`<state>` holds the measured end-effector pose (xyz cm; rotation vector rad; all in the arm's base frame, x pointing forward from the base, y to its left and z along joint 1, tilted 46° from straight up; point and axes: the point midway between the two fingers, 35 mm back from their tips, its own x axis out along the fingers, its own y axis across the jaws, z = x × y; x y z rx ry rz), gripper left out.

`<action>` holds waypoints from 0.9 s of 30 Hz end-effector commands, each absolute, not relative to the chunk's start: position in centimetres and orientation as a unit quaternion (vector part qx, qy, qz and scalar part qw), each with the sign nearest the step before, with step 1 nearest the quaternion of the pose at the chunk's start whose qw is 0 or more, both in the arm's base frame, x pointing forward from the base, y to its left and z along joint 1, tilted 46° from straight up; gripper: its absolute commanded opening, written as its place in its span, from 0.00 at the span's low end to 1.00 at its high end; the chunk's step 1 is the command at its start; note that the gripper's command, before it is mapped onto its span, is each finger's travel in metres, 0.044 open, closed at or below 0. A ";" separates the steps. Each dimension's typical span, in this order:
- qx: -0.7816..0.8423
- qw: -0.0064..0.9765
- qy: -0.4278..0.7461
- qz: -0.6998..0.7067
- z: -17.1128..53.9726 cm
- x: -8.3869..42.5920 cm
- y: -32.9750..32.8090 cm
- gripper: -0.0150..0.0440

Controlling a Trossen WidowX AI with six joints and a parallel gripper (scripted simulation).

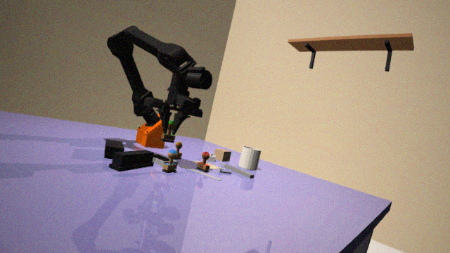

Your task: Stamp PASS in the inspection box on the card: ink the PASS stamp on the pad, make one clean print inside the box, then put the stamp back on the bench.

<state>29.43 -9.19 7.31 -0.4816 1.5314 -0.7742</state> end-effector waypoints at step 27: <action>0.038 0.661 0.509 -0.550 -0.1 31.3 -1.5 0.25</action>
